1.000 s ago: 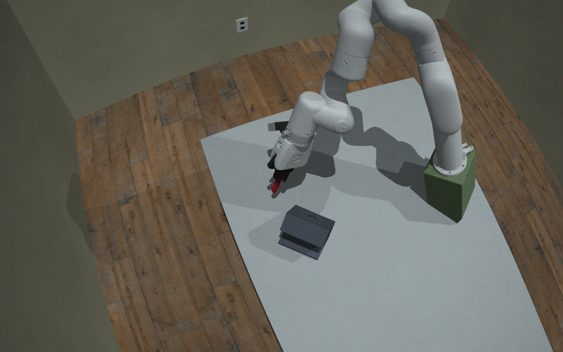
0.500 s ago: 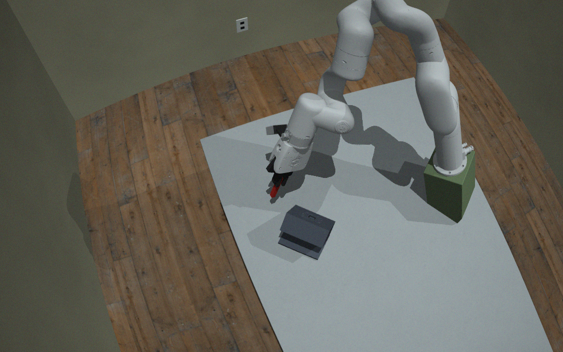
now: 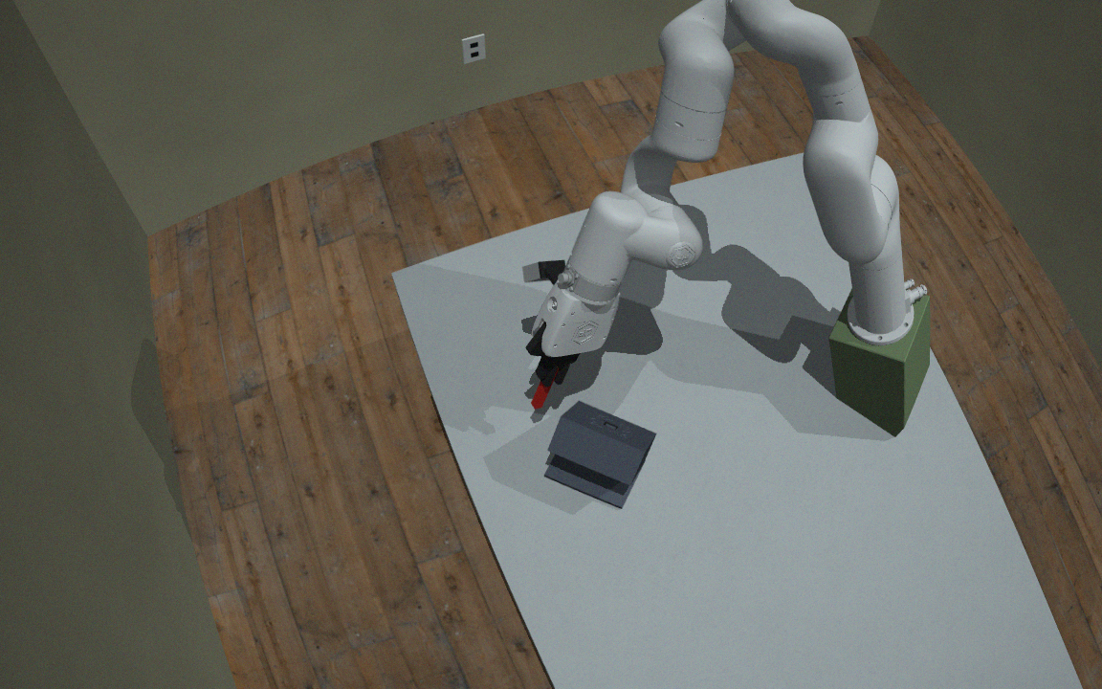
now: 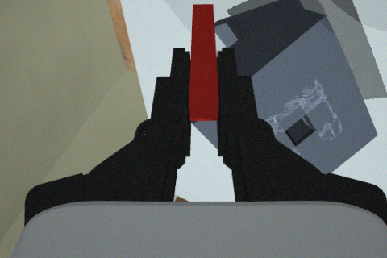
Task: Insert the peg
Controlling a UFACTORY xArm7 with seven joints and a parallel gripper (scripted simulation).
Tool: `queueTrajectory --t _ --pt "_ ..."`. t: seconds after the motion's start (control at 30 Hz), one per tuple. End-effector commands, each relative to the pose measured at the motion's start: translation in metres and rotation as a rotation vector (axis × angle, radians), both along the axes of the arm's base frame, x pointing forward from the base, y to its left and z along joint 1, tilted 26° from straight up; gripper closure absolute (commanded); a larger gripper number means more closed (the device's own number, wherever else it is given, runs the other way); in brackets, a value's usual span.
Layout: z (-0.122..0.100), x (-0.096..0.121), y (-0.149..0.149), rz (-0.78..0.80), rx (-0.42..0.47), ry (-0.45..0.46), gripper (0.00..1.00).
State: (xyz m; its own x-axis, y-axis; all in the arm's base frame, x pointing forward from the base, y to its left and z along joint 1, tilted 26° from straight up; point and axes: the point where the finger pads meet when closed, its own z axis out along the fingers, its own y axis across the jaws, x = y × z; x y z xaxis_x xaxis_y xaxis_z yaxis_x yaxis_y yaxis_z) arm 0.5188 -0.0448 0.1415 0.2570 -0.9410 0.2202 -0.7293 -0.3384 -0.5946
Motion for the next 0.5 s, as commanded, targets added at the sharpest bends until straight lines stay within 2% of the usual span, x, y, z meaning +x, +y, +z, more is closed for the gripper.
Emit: queueTrajectory --t 0.0,0.47 --pt "0.0 -0.003 -0.003 -0.001 0.043 -0.002 1.0" --pt "-0.004 -0.016 -0.014 -0.06 0.126 -0.016 1.0"
